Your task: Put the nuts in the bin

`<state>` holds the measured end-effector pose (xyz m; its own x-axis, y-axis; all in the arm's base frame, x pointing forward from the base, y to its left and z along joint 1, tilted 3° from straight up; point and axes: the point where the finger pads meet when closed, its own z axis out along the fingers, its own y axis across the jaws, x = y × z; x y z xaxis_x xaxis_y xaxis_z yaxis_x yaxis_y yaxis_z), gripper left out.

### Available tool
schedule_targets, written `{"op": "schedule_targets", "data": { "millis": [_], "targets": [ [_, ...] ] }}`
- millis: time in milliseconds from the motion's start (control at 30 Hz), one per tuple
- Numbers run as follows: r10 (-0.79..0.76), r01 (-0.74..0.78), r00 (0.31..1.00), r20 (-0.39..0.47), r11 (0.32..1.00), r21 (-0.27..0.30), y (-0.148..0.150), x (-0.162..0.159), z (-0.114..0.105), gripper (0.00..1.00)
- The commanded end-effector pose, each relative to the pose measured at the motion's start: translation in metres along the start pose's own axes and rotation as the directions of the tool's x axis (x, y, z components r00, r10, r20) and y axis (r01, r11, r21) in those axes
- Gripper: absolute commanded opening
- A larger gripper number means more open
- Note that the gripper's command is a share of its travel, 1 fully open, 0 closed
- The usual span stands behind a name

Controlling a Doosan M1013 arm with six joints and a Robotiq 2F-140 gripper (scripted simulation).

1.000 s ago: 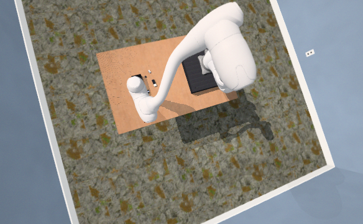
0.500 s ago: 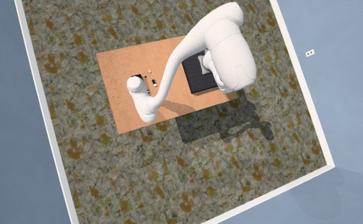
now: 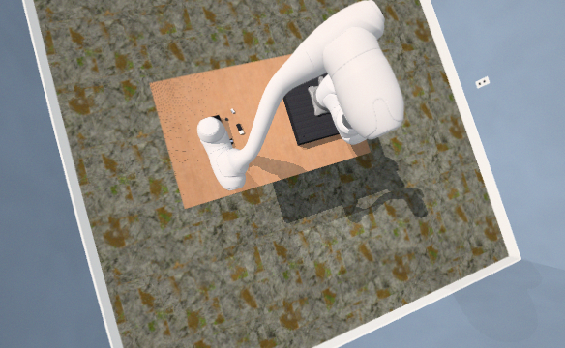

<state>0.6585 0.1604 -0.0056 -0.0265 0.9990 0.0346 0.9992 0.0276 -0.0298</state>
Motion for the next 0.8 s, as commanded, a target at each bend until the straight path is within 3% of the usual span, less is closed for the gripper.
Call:
{"op": "schedule_targets", "data": {
  "millis": [0,767],
  "targets": [
    [0.002,-0.002,1.000,-0.003,1.000,0.000,0.0000,0.0022,-0.0060,0.19],
    [0.002,-0.002,1.000,-0.003,1.000,0.000,0.0000,0.0022,-0.0147,0.19]
  ]
}}
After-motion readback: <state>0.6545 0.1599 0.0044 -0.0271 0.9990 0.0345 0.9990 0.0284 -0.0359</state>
